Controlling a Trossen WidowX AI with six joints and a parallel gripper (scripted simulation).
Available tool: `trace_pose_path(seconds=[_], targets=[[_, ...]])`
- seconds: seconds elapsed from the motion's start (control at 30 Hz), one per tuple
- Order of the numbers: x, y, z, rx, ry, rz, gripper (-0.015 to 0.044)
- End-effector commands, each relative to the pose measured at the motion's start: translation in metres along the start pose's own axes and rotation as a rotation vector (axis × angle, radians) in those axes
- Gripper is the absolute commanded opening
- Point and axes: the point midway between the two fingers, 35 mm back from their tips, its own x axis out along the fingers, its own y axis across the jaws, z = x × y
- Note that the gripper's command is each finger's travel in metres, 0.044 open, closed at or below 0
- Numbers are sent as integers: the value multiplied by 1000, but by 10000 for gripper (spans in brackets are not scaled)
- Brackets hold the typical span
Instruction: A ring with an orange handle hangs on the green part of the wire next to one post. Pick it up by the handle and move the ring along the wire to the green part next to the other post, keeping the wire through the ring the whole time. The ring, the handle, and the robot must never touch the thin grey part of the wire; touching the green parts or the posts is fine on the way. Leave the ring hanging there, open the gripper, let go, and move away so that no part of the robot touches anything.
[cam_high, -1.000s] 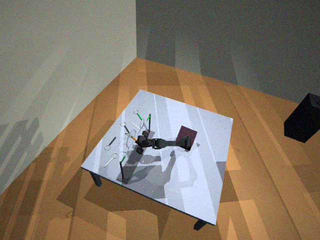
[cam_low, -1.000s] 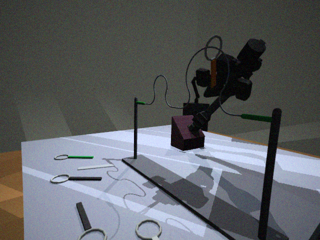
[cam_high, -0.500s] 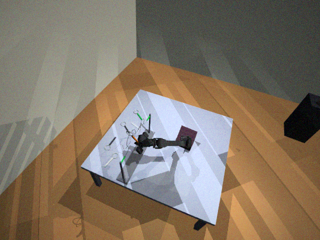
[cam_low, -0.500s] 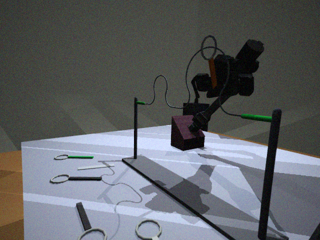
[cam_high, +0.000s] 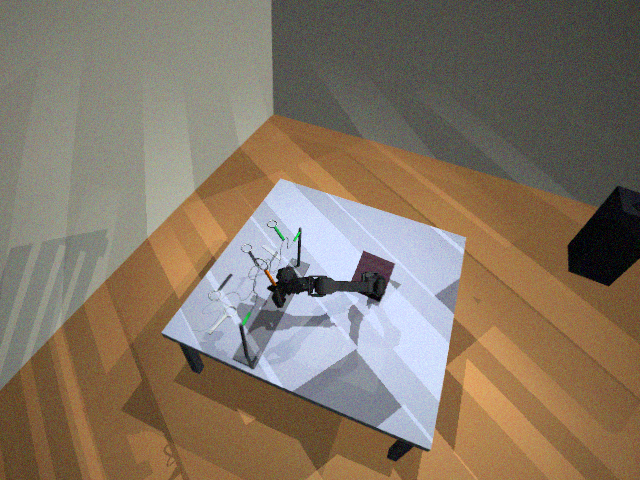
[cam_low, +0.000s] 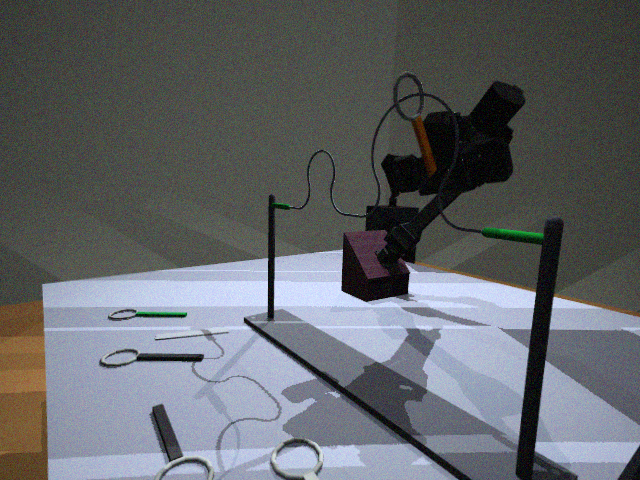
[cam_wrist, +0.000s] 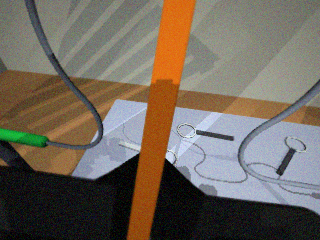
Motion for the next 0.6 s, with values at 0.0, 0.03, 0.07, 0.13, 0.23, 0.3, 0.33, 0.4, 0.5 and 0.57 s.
trace_pose_path(seconds=[0.0,0.03,0.07,0.13,0.23,0.3,0.33,0.4,0.5,0.57], targets=[[-3,3,0,53,-10,34,-150],[-3,4,0,64,-12,41,-150],[-3,5,1,76,-13,48,-150],[-3,6,1,100,-16,61,-150],[-2,7,1,135,-21,81,-150],[-2,9,1,158,-24,94,-150],[-2,9,1,170,-26,101,-150],[-2,10,1,194,-29,114,-150],[-2,12,2,229,-33,134,-150],[-2,13,2,252,-37,147,-150]])
